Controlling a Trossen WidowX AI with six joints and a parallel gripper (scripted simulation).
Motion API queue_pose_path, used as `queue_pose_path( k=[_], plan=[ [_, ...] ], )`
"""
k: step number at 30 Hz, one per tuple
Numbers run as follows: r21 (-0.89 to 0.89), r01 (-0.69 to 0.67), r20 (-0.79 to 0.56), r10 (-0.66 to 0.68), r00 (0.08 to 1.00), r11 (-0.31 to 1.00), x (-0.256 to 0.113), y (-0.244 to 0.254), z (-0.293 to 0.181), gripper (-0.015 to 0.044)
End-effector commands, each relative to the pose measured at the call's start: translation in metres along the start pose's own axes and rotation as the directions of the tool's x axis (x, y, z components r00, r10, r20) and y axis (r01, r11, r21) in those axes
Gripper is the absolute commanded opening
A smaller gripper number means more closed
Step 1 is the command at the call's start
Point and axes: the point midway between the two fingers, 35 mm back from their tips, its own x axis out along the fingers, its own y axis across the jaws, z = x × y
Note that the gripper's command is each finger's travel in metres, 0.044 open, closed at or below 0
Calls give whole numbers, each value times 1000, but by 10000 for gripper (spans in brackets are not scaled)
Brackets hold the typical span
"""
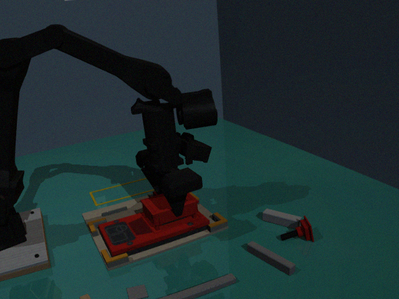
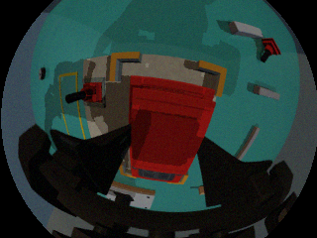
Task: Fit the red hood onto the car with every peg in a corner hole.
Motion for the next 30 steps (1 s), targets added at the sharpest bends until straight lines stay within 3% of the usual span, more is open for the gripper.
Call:
queue_pose_path(
  k=[1, 27, 30],
  plan=[
    [-2, -1, -15, 1, 1000, 1000, 10, 0, -1, 0],
    [-2, -1, -9, 1, 1000, 1000, 7, 0, -1, 0],
    [0, 0, 2, 0, 1000, 1000, 1, 0, 0, 79]
  ],
)
